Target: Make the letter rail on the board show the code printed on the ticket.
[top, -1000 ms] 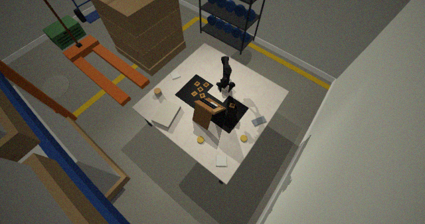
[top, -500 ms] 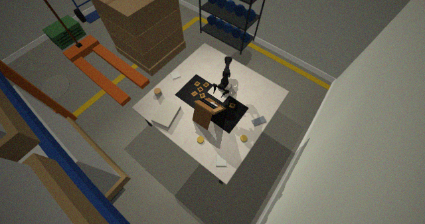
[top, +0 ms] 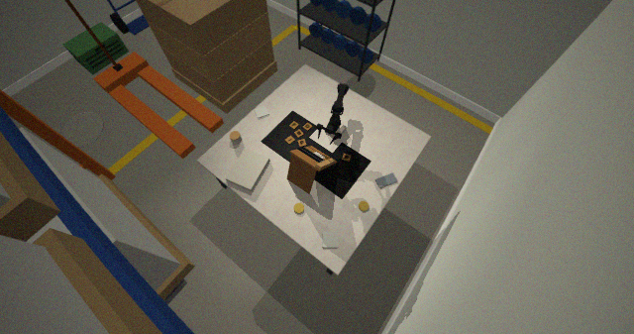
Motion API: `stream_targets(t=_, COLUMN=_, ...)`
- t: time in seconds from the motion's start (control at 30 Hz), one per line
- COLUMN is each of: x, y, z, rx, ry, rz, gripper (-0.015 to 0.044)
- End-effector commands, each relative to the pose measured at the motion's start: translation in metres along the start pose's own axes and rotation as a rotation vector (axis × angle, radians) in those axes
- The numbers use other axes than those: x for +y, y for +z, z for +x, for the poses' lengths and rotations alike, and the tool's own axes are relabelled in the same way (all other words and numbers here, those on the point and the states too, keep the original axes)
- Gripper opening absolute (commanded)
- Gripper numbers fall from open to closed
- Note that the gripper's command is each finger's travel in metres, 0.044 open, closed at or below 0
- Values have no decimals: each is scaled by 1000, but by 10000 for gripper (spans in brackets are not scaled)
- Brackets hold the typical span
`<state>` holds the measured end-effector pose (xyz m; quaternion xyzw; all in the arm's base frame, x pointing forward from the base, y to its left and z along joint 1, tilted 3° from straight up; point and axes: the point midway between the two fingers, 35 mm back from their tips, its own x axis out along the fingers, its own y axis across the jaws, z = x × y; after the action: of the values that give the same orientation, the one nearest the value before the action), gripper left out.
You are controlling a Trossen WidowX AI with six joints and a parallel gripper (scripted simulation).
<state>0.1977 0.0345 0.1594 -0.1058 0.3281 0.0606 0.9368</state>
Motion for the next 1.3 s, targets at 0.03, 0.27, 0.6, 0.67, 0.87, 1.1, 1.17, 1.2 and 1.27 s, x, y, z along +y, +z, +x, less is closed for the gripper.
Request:
stream_targets(t=0.03, x=-8, y=33, z=-17, rx=87, ry=86, rz=-307, gripper=440)
stream_targets(t=0.27, x=-23, y=77, z=-35, rx=114, ry=281, rz=-762, gripper=440)
stream_targets(t=0.6, x=-51, y=128, z=-50, rx=-53, ry=478, rz=-1204, gripper=440)
stream_targets(t=0.67, x=-56, y=136, z=-52, rx=-93, ry=495, rz=-1262, gripper=440)
stream_targets(t=0.87, x=-59, y=139, z=-53, rx=-111, ry=502, rz=-1288, gripper=440)
stream_targets(t=1.1, x=-59, y=139, z=-53, rx=-111, ry=502, rz=-1288, gripper=440)
stream_targets(t=1.17, x=-59, y=139, z=-53, rx=-111, ry=502, rz=-1288, gripper=440)
stream_targets(t=1.2, x=-59, y=139, z=-53, rx=-111, ry=502, rz=-1288, gripper=440)
stream_targets(t=1.27, x=-59, y=139, z=-53, rx=-111, ry=502, rz=-1288, gripper=440)
